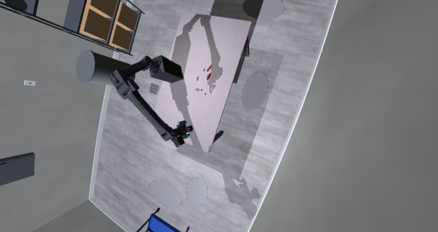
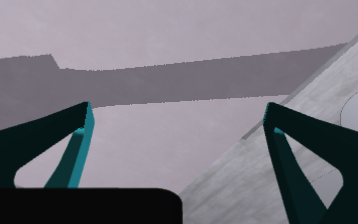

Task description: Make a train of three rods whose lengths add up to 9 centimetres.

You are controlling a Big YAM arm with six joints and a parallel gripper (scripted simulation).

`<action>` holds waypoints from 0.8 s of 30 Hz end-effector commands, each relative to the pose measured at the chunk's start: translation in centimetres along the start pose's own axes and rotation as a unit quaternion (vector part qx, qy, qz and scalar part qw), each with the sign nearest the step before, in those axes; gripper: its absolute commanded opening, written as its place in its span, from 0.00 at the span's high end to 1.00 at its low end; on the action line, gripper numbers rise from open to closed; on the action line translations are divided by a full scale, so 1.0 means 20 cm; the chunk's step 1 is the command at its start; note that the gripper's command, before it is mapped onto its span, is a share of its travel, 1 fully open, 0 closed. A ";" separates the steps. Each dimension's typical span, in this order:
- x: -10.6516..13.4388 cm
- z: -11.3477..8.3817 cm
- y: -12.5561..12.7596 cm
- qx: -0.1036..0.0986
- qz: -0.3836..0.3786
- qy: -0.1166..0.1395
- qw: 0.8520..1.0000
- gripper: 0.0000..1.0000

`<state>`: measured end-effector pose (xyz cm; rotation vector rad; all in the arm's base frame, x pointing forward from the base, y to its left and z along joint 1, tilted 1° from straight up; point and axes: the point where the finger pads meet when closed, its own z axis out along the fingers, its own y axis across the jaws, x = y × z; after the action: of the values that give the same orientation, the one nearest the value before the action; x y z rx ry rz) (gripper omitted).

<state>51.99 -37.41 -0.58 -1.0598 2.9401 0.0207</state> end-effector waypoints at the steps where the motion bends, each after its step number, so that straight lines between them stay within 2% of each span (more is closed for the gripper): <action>1: 0.00 -0.04 -0.02 0.007 0.000 -0.002 1.000 0.00; 17: 0.00 -0.04 -0.02 0.007 0.000 -0.002 1.000 0.00; 18: -0.02 -0.12 -0.07 0.025 0.000 -0.007 1.000 0.00; 24: -0.05 -0.03 -0.01 0.015 0.012 -0.005 1.000 0.00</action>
<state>52.04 -37.45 -0.59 -1.0449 2.9440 0.0175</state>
